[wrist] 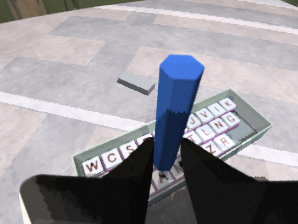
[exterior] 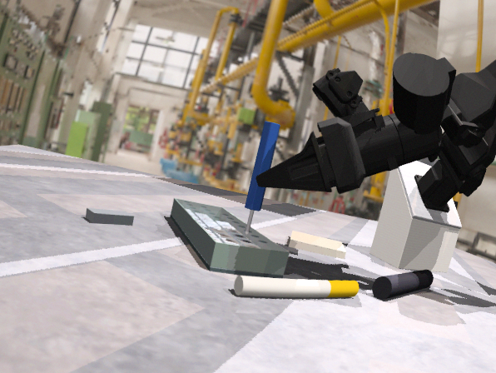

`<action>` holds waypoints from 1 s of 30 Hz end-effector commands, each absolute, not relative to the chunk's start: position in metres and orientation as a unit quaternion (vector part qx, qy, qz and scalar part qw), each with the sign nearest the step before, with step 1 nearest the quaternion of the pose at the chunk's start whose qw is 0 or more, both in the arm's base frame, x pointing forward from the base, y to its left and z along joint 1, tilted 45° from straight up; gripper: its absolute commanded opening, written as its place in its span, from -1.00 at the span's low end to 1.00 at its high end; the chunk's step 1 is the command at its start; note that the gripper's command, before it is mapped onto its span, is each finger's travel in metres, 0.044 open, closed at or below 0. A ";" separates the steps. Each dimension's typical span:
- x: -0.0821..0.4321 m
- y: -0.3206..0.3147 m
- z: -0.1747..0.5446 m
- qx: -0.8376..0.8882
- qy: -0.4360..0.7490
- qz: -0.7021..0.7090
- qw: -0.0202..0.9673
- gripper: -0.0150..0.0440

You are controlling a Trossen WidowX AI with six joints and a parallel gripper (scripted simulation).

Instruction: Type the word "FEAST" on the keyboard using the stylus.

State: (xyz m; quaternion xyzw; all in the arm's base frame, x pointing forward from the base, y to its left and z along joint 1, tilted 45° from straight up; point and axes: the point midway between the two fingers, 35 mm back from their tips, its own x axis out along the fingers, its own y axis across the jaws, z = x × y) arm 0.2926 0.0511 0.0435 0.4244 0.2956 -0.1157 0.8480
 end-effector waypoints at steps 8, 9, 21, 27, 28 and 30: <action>0.293 0.055 0.038 0.425 0.295 -0.118 0.848 -0.22; 0.293 0.056 0.038 0.425 0.295 -0.118 0.848 -0.22; 0.293 0.059 0.035 0.425 0.295 -0.118 0.848 -0.22; 0.293 0.058 0.035 0.425 0.295 -0.118 0.848 -0.22; 0.293 0.058 0.035 0.425 0.295 -0.118 0.848 -0.22; 0.293 0.057 0.036 0.425 0.295 -0.118 0.848 -0.22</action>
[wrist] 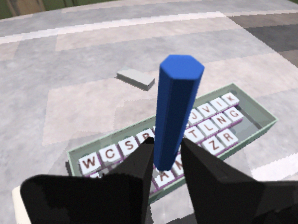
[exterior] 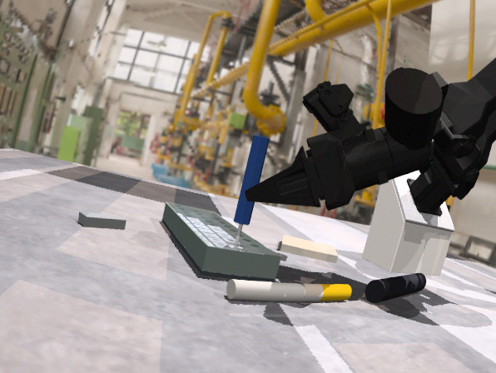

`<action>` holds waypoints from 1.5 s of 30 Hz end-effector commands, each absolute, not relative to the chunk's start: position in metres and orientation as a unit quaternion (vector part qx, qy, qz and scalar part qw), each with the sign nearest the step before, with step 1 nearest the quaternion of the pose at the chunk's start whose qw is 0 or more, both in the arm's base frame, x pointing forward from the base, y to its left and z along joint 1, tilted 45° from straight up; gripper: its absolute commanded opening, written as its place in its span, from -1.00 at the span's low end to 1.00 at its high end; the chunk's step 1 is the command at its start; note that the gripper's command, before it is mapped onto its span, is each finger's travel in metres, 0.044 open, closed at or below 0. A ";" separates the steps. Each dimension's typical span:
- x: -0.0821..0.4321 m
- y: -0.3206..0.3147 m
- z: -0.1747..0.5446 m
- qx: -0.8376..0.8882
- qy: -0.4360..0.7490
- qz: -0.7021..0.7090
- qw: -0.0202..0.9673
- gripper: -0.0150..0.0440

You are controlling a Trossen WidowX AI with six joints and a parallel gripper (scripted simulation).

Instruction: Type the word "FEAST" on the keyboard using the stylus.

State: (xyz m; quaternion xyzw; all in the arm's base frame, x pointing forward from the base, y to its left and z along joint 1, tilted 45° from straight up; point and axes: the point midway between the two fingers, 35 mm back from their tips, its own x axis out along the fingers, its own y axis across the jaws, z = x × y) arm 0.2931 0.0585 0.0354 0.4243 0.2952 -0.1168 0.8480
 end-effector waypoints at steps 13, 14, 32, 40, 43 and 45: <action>0.291 0.032 0.062 0.424 0.294 -0.118 0.848 -0.22; 0.291 0.031 0.062 0.424 0.294 -0.118 0.848 -0.22; 0.314 0.037 0.071 0.425 0.294 -0.119 0.848 -0.49; 0.332 0.043 0.077 0.425 0.293 -0.117 0.848 -0.49; 0.332 0.049 0.071 0.425 0.293 -0.117 0.848 -0.49; 0.332 0.053 0.066 0.425 0.293 -0.117 0.848 -0.49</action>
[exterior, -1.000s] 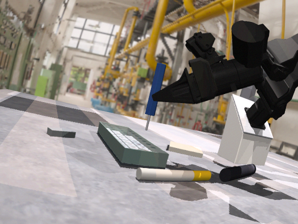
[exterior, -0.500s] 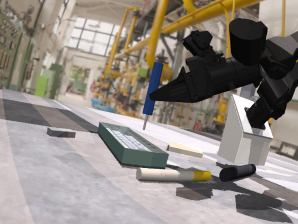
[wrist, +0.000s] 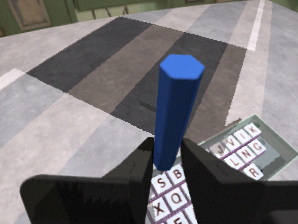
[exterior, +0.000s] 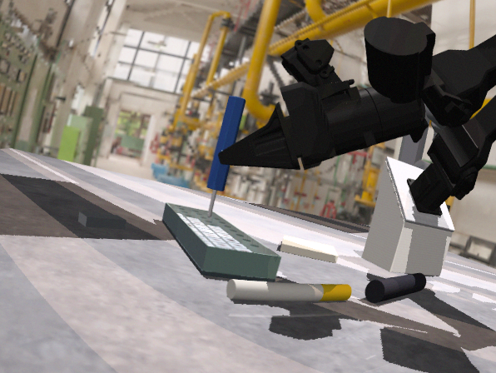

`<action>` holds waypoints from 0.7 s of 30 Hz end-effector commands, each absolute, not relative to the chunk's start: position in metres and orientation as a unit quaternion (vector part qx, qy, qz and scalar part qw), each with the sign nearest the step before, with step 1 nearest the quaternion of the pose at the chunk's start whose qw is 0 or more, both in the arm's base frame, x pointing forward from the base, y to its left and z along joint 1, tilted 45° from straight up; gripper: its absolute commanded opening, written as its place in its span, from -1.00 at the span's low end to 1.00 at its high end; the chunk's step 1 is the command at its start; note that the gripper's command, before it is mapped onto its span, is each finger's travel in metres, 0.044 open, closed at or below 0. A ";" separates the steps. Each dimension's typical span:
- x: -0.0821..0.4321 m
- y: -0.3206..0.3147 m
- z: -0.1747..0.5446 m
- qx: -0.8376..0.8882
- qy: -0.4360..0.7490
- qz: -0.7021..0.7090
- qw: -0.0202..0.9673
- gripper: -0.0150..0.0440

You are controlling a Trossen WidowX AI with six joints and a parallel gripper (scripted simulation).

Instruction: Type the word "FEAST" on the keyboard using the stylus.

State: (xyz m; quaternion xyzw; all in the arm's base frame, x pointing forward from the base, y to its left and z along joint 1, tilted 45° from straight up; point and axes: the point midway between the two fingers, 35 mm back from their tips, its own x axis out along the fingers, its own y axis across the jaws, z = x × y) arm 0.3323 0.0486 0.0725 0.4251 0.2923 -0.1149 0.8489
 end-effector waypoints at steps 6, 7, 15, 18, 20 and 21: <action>0.332 0.055 0.063 0.425 0.293 -0.117 0.848 -0.31; 0.333 0.055 0.063 0.425 0.293 -0.117 0.848 -0.22; 0.333 0.058 0.060 0.425 0.293 -0.117 0.848 -0.22; 0.333 0.060 0.058 0.425 0.293 -0.117 0.848 -0.22; 0.333 0.061 0.057 0.425 0.293 -0.117 0.848 -0.22; 0.333 0.061 0.056 0.425 0.293 -0.117 0.848 -0.22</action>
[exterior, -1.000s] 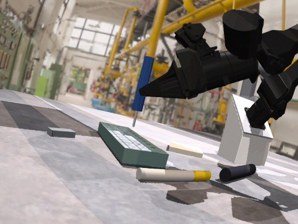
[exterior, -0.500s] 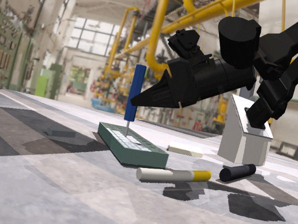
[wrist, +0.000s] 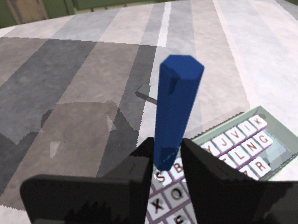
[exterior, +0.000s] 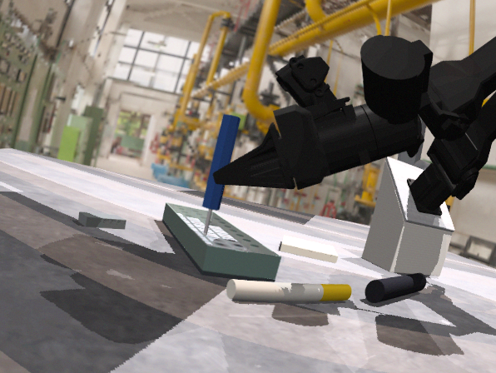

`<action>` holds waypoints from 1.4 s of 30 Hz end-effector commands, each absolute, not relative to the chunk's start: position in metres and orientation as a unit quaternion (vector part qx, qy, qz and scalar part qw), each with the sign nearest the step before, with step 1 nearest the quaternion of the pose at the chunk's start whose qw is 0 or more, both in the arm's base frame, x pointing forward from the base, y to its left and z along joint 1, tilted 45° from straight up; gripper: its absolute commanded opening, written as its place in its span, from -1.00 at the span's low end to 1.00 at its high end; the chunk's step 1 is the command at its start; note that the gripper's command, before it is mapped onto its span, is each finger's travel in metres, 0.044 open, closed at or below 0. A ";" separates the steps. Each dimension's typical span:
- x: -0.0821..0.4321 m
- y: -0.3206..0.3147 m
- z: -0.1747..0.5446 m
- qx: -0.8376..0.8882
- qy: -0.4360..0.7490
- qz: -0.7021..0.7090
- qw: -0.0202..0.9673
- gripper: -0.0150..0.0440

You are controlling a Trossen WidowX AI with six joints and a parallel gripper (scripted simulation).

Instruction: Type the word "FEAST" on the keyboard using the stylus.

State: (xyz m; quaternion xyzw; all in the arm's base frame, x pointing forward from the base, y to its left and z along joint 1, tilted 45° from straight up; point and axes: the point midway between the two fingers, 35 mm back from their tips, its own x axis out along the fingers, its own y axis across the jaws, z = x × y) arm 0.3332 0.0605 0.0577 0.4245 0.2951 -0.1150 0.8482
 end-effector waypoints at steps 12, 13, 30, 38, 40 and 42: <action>0.334 0.066 0.051 0.426 0.294 -0.117 0.848 -0.22; 0.334 0.067 0.051 0.426 0.294 -0.117 0.848 -0.22; 0.334 0.068 0.049 0.426 0.294 -0.117 0.848 -0.22; 0.333 0.049 0.068 0.425 0.294 -0.118 0.848 -0.22; 0.333 0.043 0.074 0.425 0.293 -0.117 0.848 -0.22; 0.332 0.041 0.077 0.425 0.293 -0.117 0.848 -0.22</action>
